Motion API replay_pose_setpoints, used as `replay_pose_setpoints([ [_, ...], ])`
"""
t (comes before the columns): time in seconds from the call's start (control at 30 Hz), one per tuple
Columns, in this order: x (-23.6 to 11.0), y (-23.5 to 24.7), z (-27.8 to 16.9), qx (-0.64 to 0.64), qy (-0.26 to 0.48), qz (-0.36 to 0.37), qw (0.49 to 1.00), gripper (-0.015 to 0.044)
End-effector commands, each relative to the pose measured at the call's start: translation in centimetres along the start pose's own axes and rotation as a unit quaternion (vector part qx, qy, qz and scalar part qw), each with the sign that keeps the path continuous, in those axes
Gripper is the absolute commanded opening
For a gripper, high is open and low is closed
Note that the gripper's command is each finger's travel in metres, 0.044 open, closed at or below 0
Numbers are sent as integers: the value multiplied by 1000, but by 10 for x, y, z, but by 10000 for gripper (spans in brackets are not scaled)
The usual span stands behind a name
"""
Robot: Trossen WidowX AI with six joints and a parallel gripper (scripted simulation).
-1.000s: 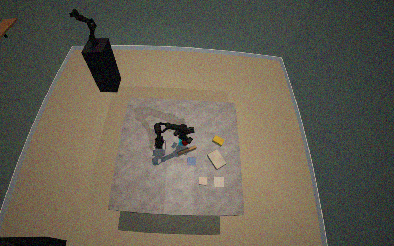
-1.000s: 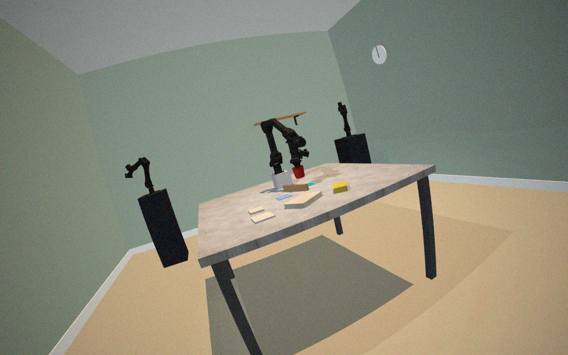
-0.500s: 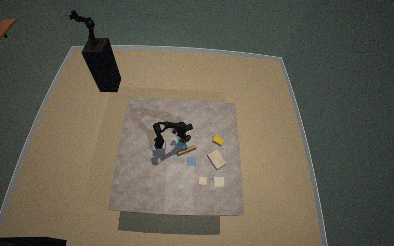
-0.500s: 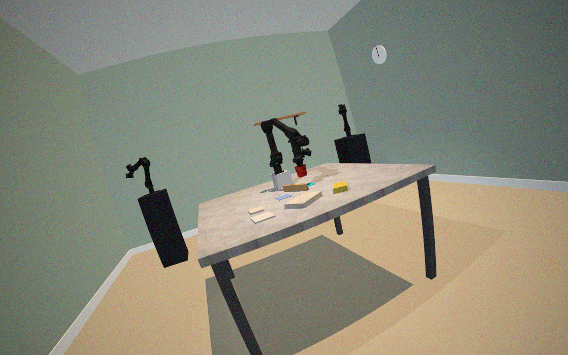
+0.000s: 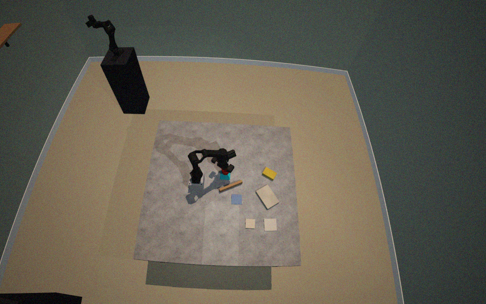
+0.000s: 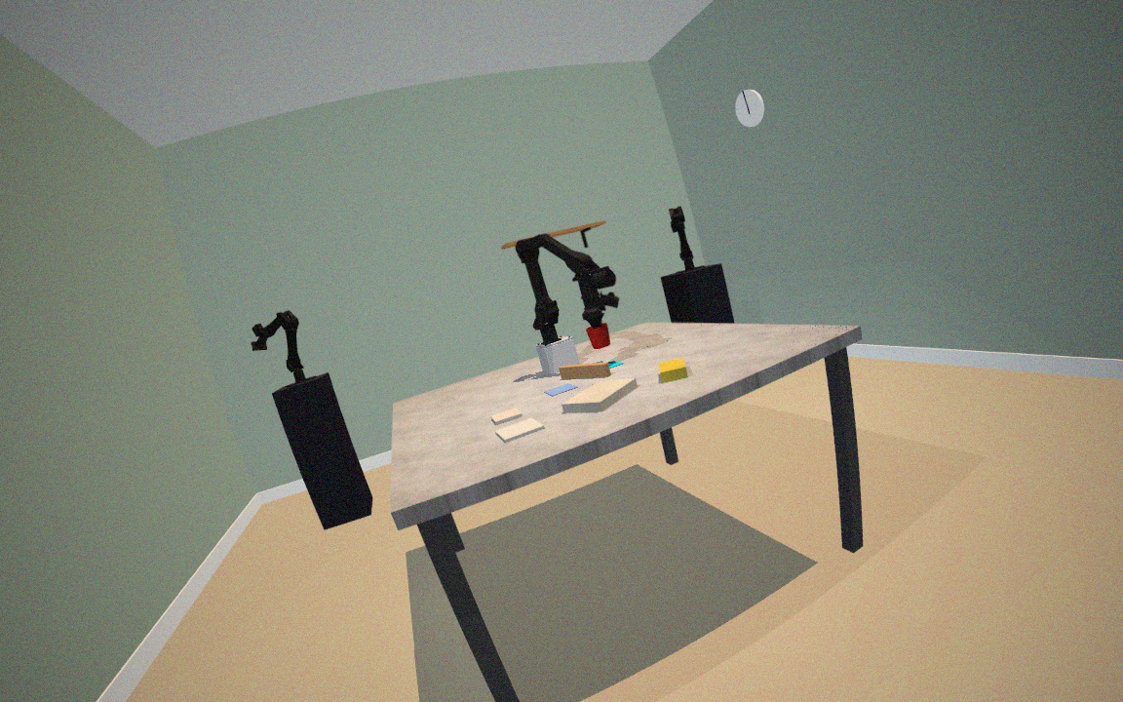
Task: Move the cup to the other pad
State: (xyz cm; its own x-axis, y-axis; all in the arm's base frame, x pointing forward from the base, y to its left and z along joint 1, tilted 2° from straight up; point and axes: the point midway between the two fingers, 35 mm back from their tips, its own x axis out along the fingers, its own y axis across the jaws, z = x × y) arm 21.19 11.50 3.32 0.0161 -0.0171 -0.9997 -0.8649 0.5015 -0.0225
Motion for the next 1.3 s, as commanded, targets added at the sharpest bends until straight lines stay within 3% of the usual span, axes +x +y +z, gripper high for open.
replay_pose_setpoints([
  [0.0, 5, 1, 0, 1, 1, 1, 1000, 0],
  [1.27, 60, 5, 2, 1, 1, 1, 1000, 0],
])
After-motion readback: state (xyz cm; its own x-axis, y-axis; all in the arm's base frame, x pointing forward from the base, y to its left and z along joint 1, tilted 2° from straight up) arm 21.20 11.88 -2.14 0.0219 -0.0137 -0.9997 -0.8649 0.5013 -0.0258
